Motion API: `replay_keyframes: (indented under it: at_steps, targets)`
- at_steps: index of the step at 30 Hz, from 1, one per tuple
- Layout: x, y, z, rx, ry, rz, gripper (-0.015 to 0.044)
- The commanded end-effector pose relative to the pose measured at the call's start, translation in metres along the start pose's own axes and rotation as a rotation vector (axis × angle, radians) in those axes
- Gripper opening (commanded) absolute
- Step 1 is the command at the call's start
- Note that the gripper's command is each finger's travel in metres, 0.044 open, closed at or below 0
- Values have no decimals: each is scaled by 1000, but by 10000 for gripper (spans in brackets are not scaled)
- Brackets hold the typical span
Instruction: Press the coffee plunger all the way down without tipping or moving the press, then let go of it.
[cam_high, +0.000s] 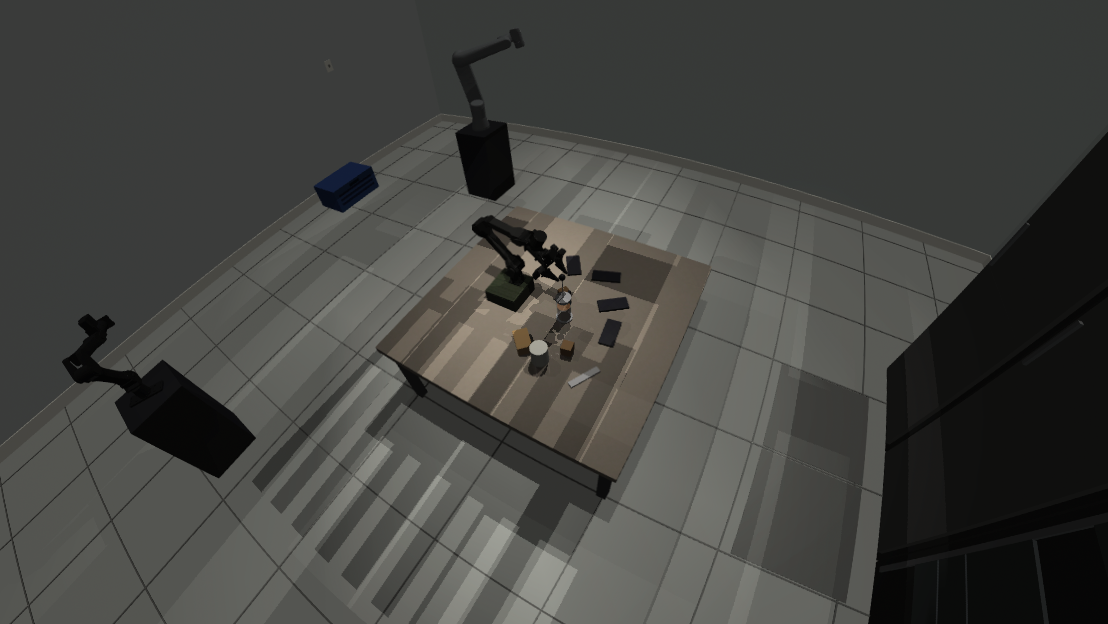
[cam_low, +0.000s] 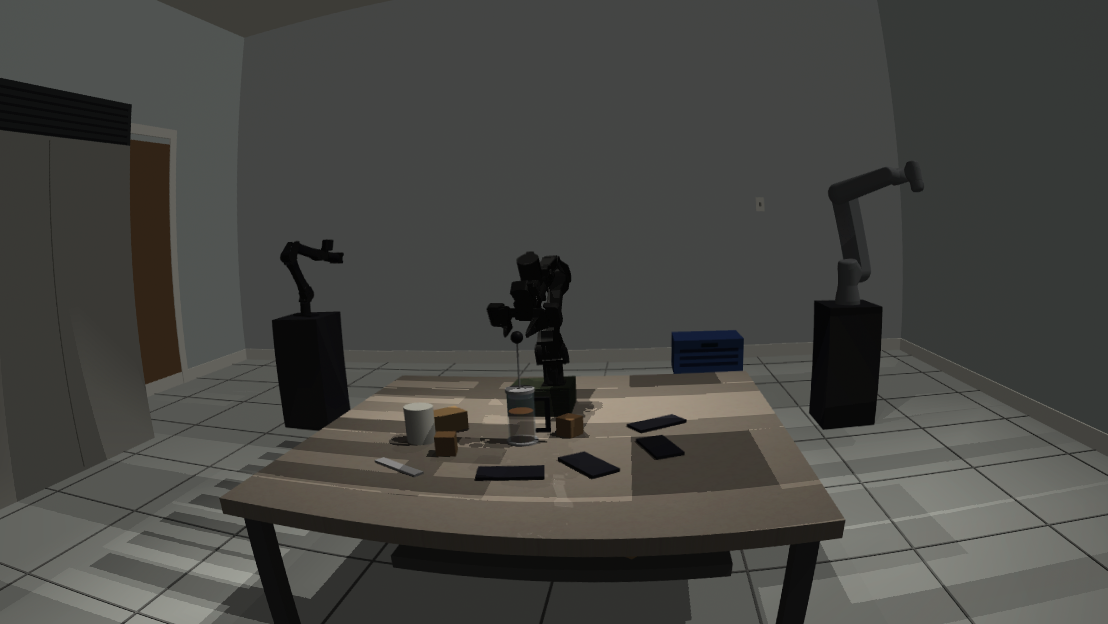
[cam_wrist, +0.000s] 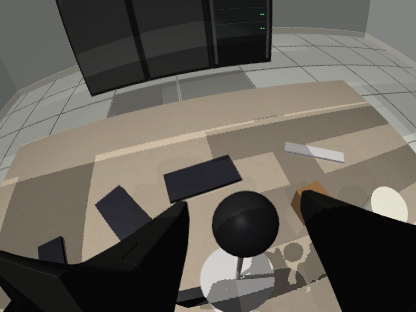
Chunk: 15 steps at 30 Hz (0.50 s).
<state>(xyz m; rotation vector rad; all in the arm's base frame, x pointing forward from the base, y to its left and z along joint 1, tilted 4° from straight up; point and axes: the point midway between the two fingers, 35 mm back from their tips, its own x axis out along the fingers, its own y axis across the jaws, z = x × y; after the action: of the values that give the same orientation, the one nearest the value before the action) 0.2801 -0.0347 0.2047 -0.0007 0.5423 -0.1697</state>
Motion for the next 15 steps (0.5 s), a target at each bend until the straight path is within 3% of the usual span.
replay_keyframes:
  at_steps: [1, 6, 15]
  targets:
    - [1, 1, -3, -4, 6, 4, 177]
    - [1, 1, -3, -4, 6, 4, 126]
    - [2, 1, -4, -4, 6, 4, 126]
